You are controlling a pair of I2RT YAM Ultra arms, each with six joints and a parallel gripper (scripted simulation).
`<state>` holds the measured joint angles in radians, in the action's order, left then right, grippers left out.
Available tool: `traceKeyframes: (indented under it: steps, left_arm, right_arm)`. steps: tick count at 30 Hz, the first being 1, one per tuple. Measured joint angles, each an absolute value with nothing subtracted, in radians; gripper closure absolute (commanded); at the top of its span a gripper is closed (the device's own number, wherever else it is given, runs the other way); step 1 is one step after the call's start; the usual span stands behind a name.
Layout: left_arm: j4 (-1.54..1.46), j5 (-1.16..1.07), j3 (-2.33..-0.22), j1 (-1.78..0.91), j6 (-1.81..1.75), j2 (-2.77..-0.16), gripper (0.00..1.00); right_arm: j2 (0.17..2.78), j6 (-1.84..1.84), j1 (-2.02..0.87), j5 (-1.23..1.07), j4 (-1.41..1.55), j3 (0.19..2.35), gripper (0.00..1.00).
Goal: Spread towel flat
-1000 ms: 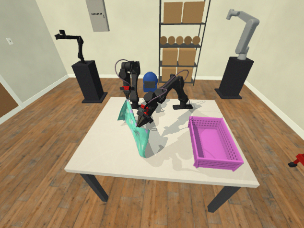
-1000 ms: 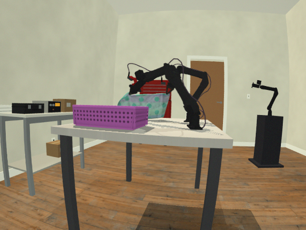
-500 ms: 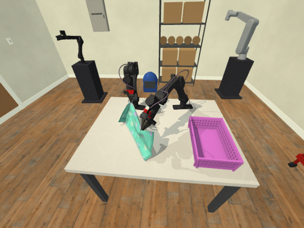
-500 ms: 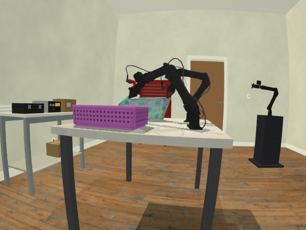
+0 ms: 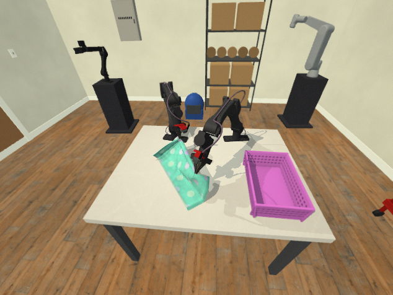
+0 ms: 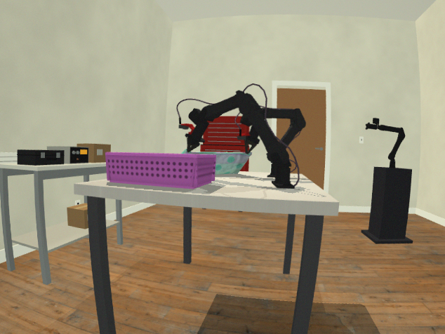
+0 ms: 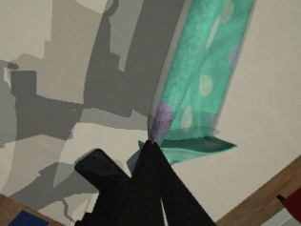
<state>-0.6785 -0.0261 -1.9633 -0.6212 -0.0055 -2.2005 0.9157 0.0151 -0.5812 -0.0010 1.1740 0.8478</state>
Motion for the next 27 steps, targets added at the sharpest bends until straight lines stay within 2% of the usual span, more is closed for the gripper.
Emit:
traceKeyframes:
  steps: [13,27]
  left_arm:
    - [-0.516,-0.017,-1.489,-0.543,-0.006,-2.071,1.00]
    - [-0.269,-0.017,-1.236,-0.488,-0.006,-2.014,1.00]
  right_arm:
    - [0.865,0.016,-0.928,-0.003,0.924,0.560,1.00]
    - [0.864,0.012,-1.127,0.001,0.603,0.344,1.00]
